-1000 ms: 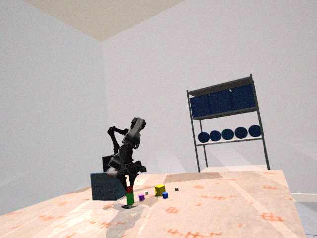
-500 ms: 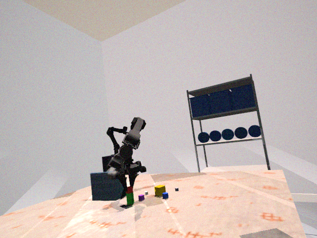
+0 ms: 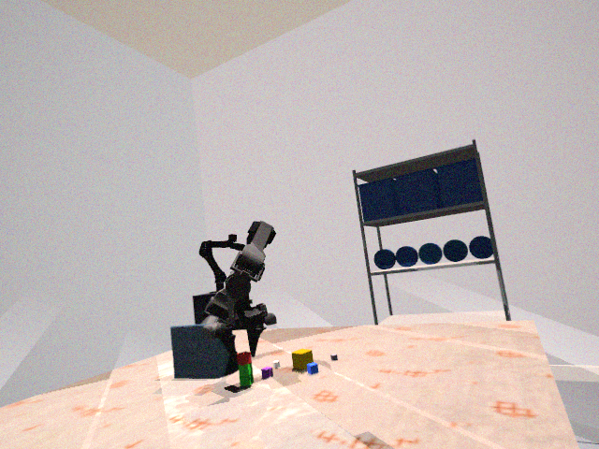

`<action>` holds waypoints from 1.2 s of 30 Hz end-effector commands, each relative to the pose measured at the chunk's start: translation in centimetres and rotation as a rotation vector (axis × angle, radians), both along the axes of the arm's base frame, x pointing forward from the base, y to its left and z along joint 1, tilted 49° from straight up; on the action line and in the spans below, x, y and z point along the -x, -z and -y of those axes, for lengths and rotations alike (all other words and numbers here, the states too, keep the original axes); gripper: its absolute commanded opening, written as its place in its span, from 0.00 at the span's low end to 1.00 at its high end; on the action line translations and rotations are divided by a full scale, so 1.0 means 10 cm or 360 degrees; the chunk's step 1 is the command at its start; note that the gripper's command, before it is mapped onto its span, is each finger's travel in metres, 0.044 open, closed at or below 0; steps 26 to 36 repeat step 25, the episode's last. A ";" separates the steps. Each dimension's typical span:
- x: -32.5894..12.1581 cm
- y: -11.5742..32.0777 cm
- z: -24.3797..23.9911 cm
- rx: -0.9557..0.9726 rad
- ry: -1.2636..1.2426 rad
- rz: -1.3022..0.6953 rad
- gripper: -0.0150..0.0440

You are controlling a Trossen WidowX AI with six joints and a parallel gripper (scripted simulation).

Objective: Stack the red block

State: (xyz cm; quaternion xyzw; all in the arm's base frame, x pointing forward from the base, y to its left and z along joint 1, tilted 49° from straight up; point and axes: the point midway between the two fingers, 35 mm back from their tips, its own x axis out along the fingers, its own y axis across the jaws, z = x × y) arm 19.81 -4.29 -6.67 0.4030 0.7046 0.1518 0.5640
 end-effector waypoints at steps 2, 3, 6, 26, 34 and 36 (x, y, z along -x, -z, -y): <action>0.00 0.00 0.00 0.0001 -0.0001 0.0001 0.88; 0.00 0.00 0.00 0.0001 -0.0001 0.0001 0.92; 0.00 0.00 0.00 0.0001 -0.0001 0.0001 1.00; 0.00 0.00 0.00 0.0001 -0.0001 0.0001 1.00; 0.00 0.00 0.00 0.0001 -0.0001 0.0001 1.00; 0.00 0.00 0.00 0.0001 -0.0001 0.0001 1.00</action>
